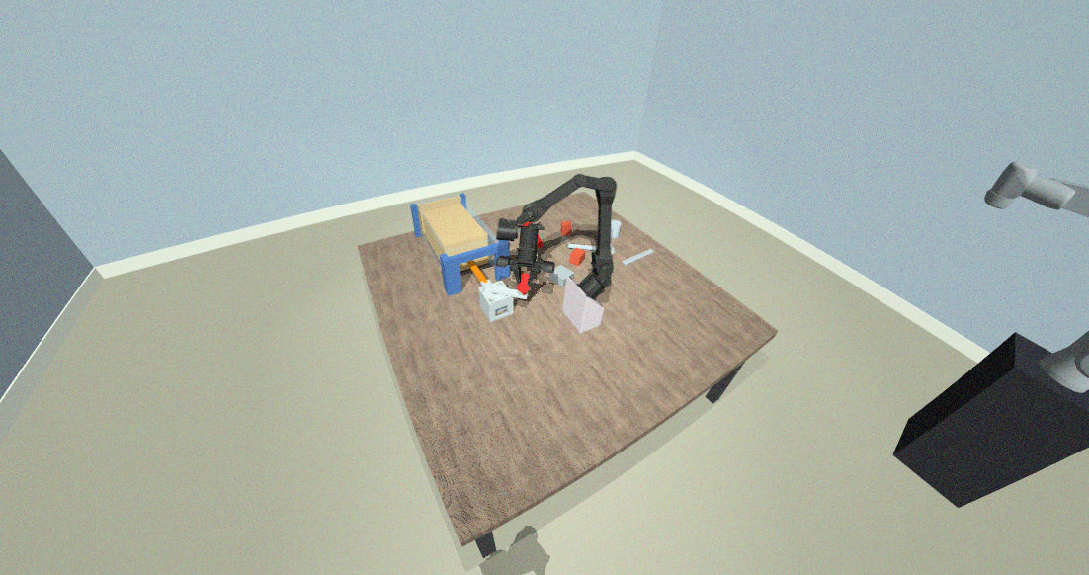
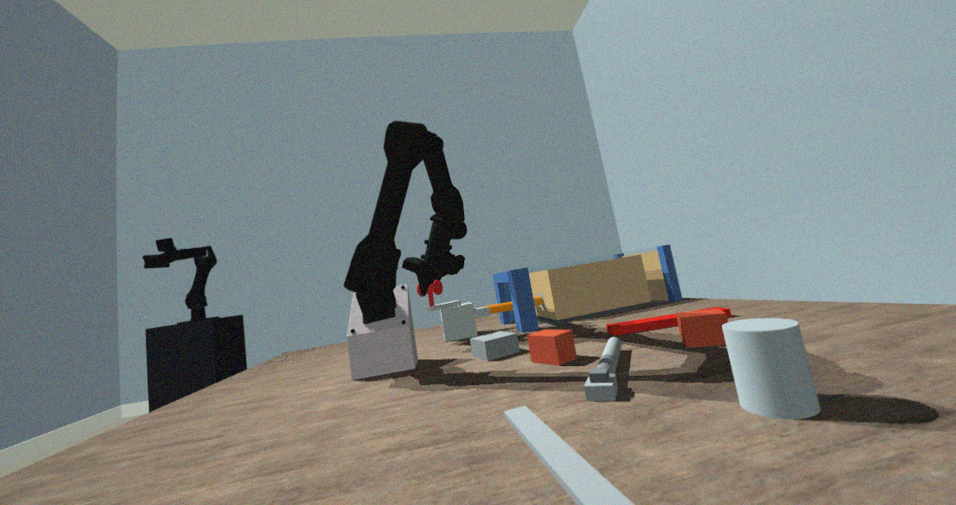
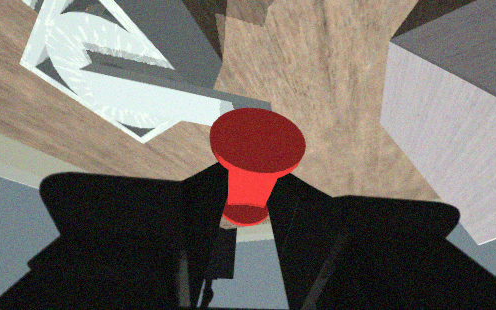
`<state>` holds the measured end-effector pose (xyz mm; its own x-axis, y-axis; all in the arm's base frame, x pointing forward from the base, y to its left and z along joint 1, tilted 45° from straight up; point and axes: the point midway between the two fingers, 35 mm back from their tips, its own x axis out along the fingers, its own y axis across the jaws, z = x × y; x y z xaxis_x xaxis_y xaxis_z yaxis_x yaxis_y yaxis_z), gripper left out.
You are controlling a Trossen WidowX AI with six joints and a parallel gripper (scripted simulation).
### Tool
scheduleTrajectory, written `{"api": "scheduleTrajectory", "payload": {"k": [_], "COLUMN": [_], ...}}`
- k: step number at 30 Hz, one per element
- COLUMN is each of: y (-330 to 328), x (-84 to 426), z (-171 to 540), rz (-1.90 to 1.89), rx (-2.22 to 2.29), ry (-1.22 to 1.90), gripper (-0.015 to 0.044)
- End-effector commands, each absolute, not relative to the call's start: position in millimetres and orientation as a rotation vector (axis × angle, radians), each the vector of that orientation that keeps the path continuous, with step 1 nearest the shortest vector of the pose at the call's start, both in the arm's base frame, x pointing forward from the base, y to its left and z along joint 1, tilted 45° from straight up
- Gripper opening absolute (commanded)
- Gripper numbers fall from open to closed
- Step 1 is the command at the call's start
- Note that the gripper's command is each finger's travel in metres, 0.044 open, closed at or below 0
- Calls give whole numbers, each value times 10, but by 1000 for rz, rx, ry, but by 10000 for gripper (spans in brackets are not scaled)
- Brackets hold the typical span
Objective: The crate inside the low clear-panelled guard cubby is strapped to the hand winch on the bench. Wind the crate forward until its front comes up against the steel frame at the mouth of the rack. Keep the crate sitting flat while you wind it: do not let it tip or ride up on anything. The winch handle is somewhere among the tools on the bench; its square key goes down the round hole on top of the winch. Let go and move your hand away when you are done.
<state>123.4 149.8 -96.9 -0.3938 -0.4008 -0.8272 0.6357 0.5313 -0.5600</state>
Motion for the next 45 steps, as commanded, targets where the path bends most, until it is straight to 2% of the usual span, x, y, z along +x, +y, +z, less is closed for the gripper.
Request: {"api": "scheduleTrajectory", "payload": {"k": [1,45], "y": [1395,1234], "x": [1345,2015], "z": [-935,-834], "rz": [-1138,-1139], "rx": [194,194], "ry": [1595,1591], "gripper": [0,0]}}
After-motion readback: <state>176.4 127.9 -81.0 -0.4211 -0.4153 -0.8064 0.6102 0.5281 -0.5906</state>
